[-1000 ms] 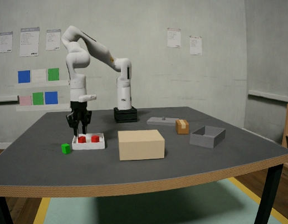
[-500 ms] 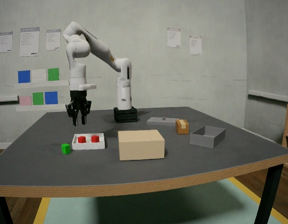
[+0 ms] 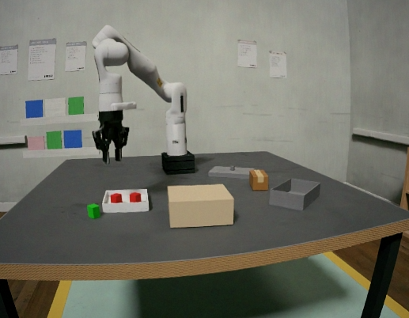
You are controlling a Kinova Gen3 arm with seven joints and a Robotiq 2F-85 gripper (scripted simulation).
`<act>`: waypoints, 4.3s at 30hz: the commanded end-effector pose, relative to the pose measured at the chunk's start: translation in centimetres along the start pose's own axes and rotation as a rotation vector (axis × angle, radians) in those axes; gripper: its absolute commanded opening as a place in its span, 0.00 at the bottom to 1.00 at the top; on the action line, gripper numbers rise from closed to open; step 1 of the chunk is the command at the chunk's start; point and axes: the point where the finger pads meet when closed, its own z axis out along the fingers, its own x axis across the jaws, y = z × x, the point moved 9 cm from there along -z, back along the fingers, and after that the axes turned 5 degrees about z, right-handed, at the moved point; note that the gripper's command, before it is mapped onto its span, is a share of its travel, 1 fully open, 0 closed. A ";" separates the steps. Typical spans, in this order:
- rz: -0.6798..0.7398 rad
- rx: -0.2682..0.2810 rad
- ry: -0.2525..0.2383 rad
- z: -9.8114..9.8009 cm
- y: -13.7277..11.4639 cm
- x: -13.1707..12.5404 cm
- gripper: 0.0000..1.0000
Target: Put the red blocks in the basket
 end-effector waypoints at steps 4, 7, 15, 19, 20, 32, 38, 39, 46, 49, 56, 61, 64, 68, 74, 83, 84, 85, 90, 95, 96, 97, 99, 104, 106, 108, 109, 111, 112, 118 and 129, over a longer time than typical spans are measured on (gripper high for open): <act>0.000 0.000 0.002 -1.6 0.0 0.0 0.51; 0.000 0.000 0.002 -2.0 0.0 0.0 0.51; 0.000 0.000 0.002 -2.3 0.0 0.0 0.51; 0.000 0.000 0.002 -2.3 0.0 0.0 0.51; 0.000 0.000 0.002 -2.3 0.0 0.0 0.51; -0.009 0.005 0.005 -2.4 -1.6 -1.1 0.51; -0.029 0.014 0.011 -2.8 -4.9 -3.8 0.51; -0.034 0.016 0.012 -2.9 -5.6 -4.4 0.51; -0.062 0.029 0.016 -3.3 -9.7 -8.8 0.51; -0.083 0.038 0.017 -3.6 -12.4 -12.4 0.51; -0.138 0.057 0.013 -4.0 -16.7 -21.5 0.51; -0.171 0.064 0.006 -4.1 -18.0 -26.9 0.51; -0.187 0.066 0.001 -4.2 -18.9 -31.8 0.51; -0.216 0.064 -0.007 -4.1 -18.6 -36.8 0.51; -0.254 0.053 -0.016 -3.9 -16.9 -44.5 0.51; -0.285 0.032 -0.017 -3.3 -12.2 -54.2 0.51; -0.288 0.029 -0.016 -3.2 -11.5 -55.2 0.51; -0.291 0.027 -0.015 -3.1 -10.7 -56.1 0.51; -0.302 0.014 -0.009 -2.7 -7.1 -59.8 0.51; -0.308 0.007 -0.005 -2.5 -5.3 -60.8 0.51; -0.308 0.007 -0.005 -2.5 -5.3 -60.8 0.51; -0.309 0.006 -0.003 -2.4 -5.0 -61.0 0.51; -0.310 0.004 -0.002 -2.3 -4.5 -61.3 0.51; -0.312 0.001 0.001 -2.2 -3.7 -61.6 0.51; -0.313 0.000 0.002 -2.2 -3.6 -61.7 0.51; -0.313 0.000 0.002 -2.2 -3.5 -61.7 0.51; -0.313 0.000 0.002 -2.2 -3.5 -61.7 0.51; -0.313 0.000 0.002 -2.2 -3.5 -61.7 0.51; -0.313 0.000 0.002 -2.2 -3.5 -61.7 0.51; -0.313 0.000 0.002 -2.2 -3.5 -61.7 0.48; -0.313 0.000 0.002 -2.2 -3.5 -61.7 0.48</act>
